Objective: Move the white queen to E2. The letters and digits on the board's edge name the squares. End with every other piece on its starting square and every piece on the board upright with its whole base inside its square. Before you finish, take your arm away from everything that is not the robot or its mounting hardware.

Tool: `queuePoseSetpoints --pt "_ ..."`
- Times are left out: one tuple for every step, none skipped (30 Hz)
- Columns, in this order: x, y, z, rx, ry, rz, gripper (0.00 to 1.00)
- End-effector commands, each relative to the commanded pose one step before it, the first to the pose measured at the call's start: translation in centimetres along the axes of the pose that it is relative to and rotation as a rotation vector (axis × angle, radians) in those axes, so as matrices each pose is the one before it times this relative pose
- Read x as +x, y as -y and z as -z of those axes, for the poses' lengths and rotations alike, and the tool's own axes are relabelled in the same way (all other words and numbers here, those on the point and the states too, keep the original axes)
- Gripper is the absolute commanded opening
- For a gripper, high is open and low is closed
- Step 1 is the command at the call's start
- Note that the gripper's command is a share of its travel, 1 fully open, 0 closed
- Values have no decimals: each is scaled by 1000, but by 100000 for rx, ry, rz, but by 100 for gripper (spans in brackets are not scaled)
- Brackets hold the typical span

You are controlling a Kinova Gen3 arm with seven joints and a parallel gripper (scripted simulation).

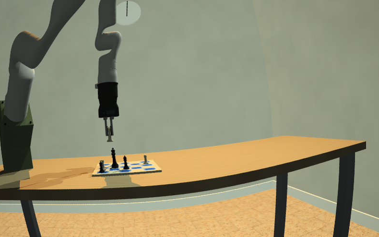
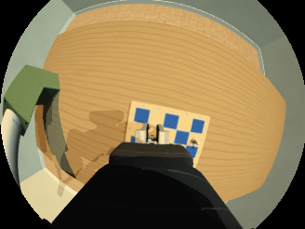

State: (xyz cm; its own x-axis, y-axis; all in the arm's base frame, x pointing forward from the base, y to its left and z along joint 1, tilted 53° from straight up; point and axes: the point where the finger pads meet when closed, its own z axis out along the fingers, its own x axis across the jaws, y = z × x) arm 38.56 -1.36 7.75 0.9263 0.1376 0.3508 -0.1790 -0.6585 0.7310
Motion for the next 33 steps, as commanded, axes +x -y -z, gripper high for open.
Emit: queuePoseSetpoints --pt "439 606 1349 2490 -1336 -250 0" --pt "0 0 141 0 0 0 0" --pt "0 0 0 0 0 0 0" --pt "0 0 0 0 0 0 0" --pt "0 0 101 0 0 0 0" --pt "0 0 65 0 1 0 0" --pt "0 0 36 0 0 0 0" --pt "0 0 14 0 0 0 0" --pt "0 0 2 0 0 0 0" --pt "0 0 0 0 0 0 0" --pt "0 0 0 0 0 0 0" --pt "0 0 0 0 0 0 0" --pt "0 0 0 0 0 0 0" --pt "0 0 0 0 0 0 0" --pt "0 0 0 0 0 0 0" --pt "49 -33 7 18 -7 -51 0" --pt "297 -202 39 106 -40 -309 0" --pt "671 -480 83 221 -86 -714 0" --pt "1060 -823 114 294 -125 -1170 0" --pt "0 0 0 0 0 0 0" --pt "0 0 0 0 0 0 0" --pt "1373 -1189 115 276 -137 -1599 0" --pt "1551 -1524 80 161 -108 -1930 0" --pt "1564 -1758 21 -13 -43 -2101 0" --pt "1424 -1821 -42 -182 40 -2071 0" --pt "1167 -1676 -87 -286 105 -1831 0" --pt "846 -1332 -98 -293 128 -1413 0" --pt "513 -860 -76 -217 103 -896 0" --pt "221 -384 -37 -103 51 -396 0" --pt "36 -64 -6 -17 9 -66 0" --pt "0 0 0 0 0 0 0" --pt "0 0 0 0 0 0 0" --pt "0 0 0 0 0 0 0"
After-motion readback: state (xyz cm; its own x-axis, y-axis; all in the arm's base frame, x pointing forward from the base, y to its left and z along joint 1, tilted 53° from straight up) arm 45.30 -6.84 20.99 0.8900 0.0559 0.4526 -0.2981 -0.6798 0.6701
